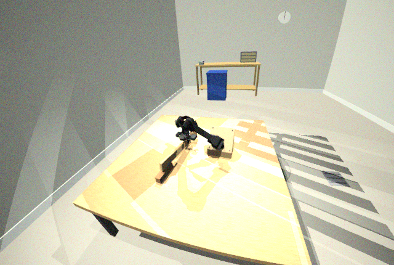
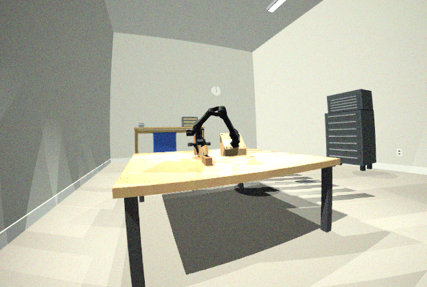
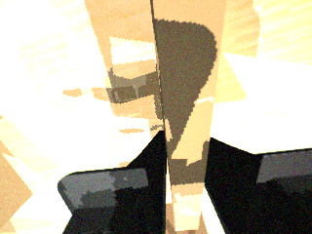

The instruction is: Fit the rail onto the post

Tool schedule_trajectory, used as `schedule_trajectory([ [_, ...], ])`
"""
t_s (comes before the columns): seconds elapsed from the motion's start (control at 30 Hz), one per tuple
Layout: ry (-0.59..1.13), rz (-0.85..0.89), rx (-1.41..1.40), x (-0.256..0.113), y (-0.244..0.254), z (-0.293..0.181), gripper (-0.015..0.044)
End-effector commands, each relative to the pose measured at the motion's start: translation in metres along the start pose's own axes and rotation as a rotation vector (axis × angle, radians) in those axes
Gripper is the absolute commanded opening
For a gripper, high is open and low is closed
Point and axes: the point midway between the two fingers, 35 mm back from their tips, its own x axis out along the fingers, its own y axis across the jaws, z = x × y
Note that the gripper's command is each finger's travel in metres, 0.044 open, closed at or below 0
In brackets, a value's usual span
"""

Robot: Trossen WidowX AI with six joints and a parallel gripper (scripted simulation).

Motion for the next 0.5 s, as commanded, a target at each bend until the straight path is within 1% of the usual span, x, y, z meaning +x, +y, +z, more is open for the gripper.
schedule_trajectory([
  [0.0,-0.003,-0.009,-0.006,-0.0045,-0.0027,-0.0001,0.0],
  [0.47,-0.003,-0.009,-0.006,-0.0116,-0.0046,-0.0001,0.0],
])
